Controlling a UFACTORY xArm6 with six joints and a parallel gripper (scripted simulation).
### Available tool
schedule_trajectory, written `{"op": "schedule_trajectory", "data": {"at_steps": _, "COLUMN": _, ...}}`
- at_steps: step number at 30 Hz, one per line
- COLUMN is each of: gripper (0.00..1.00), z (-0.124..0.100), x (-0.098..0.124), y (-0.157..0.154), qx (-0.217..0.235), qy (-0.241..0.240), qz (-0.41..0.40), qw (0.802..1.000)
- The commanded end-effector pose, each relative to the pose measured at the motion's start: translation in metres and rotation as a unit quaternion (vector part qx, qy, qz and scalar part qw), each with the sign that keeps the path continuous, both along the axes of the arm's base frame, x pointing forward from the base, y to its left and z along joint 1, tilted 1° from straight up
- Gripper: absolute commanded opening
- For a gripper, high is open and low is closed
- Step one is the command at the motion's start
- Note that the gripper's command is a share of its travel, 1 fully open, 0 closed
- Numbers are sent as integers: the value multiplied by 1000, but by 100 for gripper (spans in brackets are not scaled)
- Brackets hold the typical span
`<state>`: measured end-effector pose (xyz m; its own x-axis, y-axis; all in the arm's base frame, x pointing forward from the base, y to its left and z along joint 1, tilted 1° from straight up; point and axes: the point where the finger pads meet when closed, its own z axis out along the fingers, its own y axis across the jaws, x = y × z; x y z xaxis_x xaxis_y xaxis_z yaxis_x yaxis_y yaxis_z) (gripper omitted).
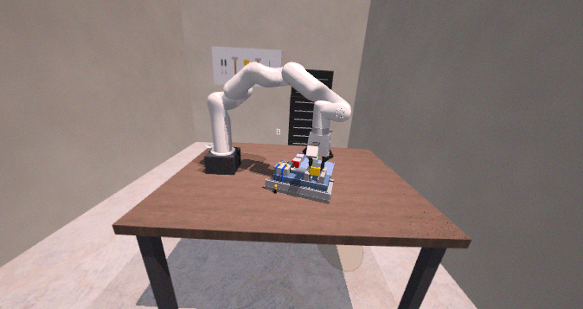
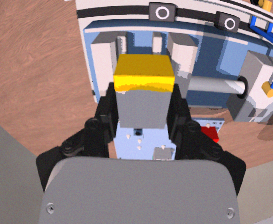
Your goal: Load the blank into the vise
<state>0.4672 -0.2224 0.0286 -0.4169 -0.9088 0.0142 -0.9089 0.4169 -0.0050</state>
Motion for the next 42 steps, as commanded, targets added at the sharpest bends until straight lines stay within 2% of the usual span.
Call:
{"op": "schedule_trajectory", "data": {"at_steps": 1, "gripper": 0, "z": 2, "x": 1, "y": -1, "qx": -1, "qy": -2, "qz": 0, "qw": 1000}}
{"op": "schedule_trajectory", "data": {"at_steps": 42, "gripper": 0, "z": -3, "x": 1, "y": -1, "qx": -1, "qy": -2, "qz": 0, "qw": 1000}}
